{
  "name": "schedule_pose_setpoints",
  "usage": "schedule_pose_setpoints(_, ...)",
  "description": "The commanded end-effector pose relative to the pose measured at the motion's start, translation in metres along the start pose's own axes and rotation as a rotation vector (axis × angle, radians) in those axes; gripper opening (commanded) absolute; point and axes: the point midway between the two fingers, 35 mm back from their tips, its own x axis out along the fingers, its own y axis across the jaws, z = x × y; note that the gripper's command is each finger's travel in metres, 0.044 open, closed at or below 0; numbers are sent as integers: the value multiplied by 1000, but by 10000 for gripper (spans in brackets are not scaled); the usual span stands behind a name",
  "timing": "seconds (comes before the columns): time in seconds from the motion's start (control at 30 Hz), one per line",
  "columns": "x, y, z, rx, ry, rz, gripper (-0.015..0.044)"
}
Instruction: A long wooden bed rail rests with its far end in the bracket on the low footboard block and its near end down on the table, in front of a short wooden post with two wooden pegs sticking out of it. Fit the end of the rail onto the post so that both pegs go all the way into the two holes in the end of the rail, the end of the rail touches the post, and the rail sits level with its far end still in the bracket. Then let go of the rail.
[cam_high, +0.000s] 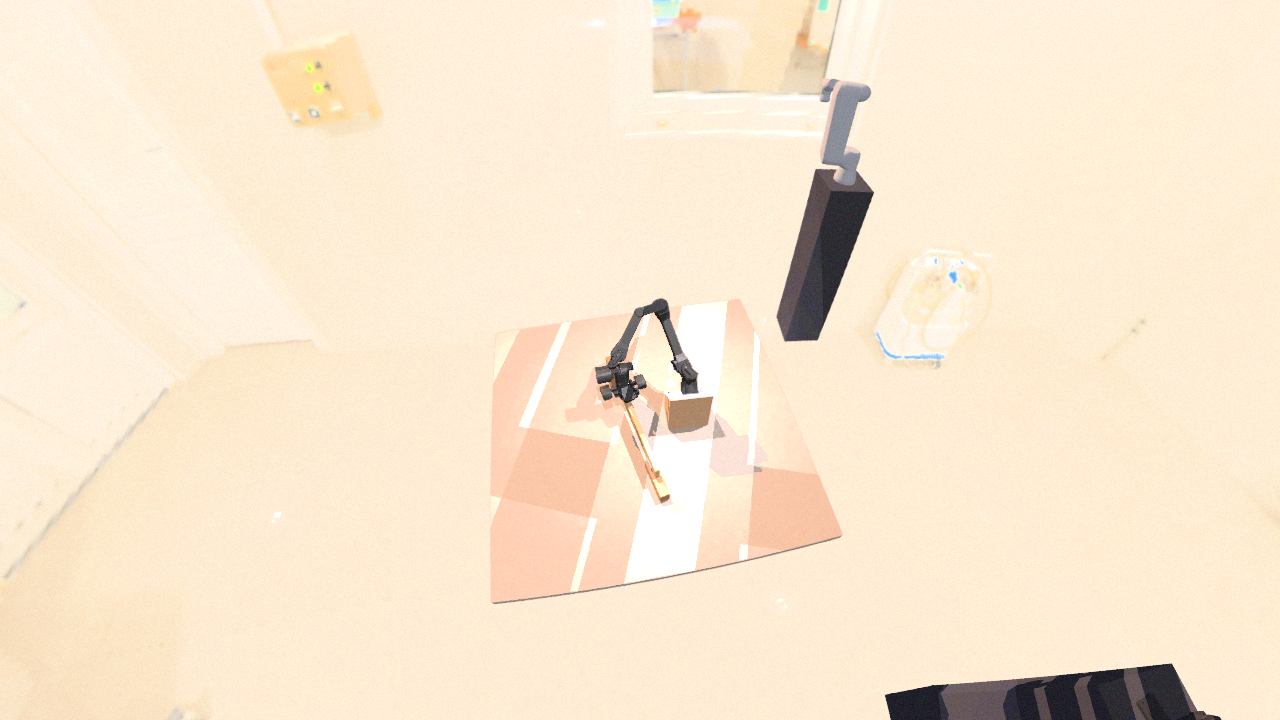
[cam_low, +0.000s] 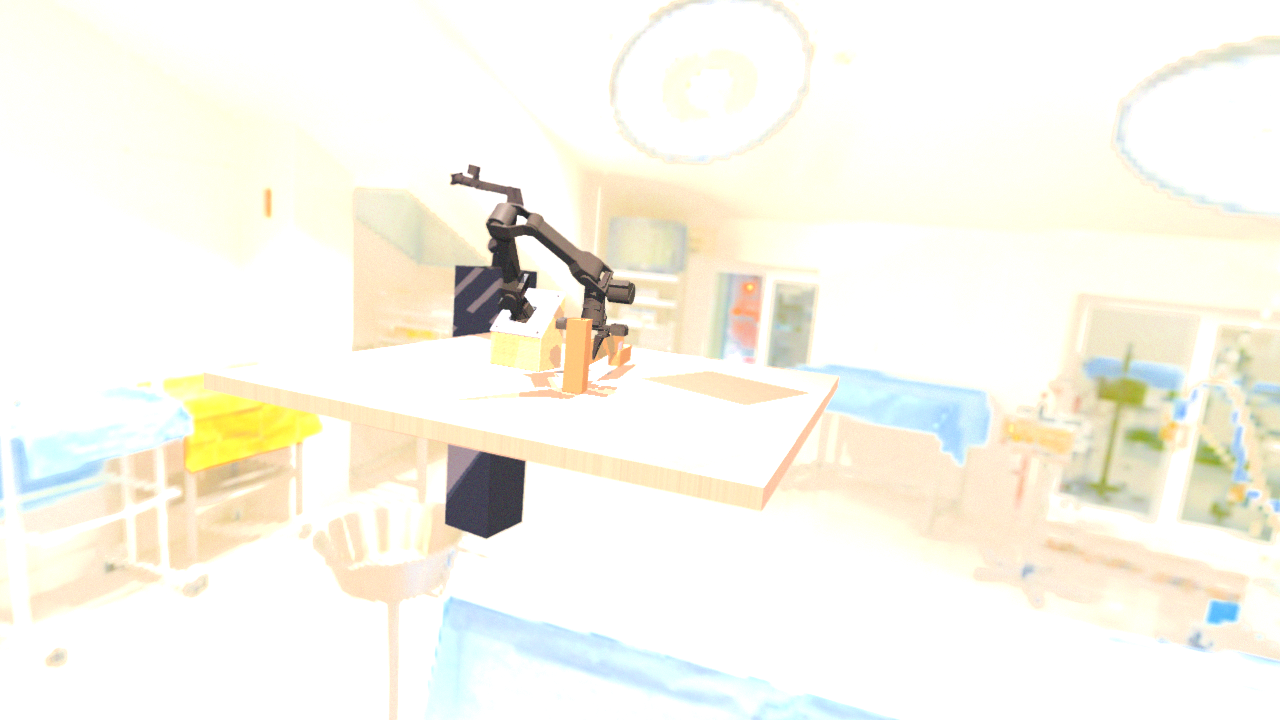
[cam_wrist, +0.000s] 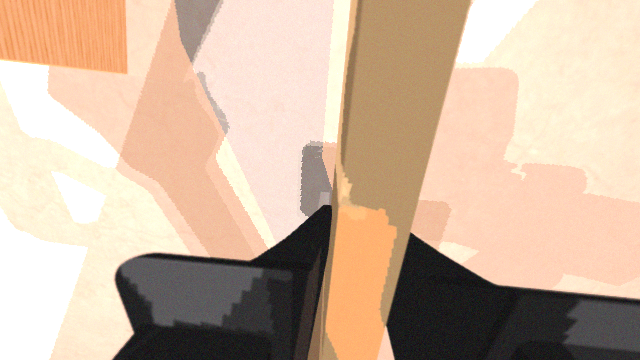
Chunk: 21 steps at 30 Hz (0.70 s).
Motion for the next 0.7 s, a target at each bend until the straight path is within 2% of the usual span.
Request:
schedule_pose_setpoints(0.0, -3, -2, -4, -1, 0, -10, 0)
schedule_pose_setpoints(0.67, -3, -3, -10, -1, 0, -10, 0)
